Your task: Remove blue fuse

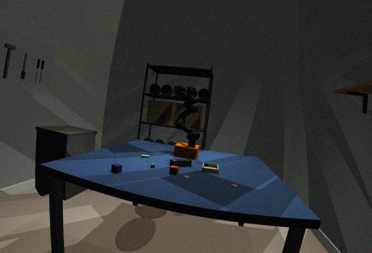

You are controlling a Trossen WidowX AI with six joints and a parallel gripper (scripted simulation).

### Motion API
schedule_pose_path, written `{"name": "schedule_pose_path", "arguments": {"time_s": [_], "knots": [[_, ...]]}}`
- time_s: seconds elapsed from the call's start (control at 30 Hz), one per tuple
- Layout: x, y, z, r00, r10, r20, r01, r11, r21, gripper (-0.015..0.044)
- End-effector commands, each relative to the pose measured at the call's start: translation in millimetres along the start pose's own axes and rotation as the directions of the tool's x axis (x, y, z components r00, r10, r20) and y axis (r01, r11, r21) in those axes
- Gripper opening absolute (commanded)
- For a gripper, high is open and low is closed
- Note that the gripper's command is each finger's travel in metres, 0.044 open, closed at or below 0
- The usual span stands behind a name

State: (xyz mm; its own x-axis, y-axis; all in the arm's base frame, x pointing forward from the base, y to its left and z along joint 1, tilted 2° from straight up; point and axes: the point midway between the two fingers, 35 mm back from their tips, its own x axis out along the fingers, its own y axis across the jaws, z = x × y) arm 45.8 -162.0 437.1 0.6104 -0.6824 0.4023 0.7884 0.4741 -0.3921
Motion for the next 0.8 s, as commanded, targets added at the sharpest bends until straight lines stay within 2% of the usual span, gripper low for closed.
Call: {"name": "schedule_pose_path", "arguments": {"time_s": [0.0,0.2,0.37,0.57,0.77], "knots": [[0,1,2,1.0,-0.002,0.005,0.002,1.0,-0.006,0.0374],[-4,37,71,0.986,-0.008,0.169,0.039,0.982,-0.185,0.0216],[-8,95,120,0.951,0.081,0.299,0.027,0.939,-0.343,0.0085],[-12,184,150,0.886,0.282,0.369,-0.054,0.852,-0.521,0.0074],[-16,284,142,0.789,0.536,0.3,-0.209,0.694,-0.689,0.0074]]}}
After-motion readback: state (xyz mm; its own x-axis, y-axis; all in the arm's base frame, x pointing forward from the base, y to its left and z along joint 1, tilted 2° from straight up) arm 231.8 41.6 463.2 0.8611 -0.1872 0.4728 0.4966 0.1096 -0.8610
